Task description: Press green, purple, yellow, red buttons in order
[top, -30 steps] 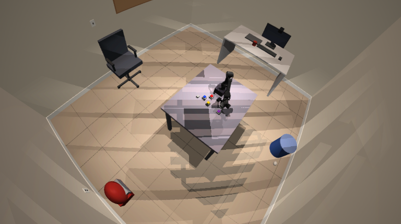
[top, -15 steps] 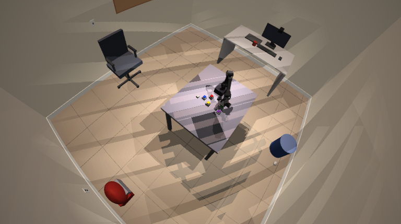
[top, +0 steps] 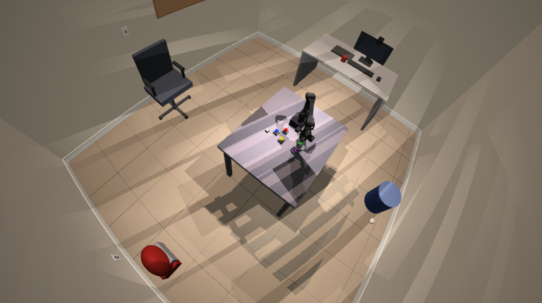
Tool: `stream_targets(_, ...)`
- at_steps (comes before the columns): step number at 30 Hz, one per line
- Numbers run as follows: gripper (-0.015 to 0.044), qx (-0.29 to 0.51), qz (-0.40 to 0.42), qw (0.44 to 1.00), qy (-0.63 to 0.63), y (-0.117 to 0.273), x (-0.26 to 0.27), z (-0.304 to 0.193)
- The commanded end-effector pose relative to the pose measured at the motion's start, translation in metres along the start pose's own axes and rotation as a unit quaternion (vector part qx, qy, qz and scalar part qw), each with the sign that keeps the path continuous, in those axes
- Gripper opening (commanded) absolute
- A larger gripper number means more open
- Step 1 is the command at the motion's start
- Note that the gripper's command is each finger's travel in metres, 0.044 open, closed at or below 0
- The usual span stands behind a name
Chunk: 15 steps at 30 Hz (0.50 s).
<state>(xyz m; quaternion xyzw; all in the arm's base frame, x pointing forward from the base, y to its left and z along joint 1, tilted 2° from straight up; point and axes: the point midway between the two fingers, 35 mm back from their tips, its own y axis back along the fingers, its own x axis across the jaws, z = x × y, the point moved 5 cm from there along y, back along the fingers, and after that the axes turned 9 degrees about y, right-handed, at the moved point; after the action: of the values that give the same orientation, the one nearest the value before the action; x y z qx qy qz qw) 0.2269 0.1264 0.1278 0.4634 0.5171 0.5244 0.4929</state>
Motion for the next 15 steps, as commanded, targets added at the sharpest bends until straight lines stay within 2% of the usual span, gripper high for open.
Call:
stream_targets(1,0.002,-0.001,0.002,1.0,-0.002,0.006,0.0,0.015)
stream_targets(7,0.002,-0.003,0.001,1.0,-0.002,0.006,-0.005,0.085)
stream_targets(13,0.002,-0.004,0.001,1.0,-0.002,0.002,-0.007,0.093)
stream_targets(15,0.002,-0.004,0.001,1.0,-0.002,-0.026,-0.006,0.094)
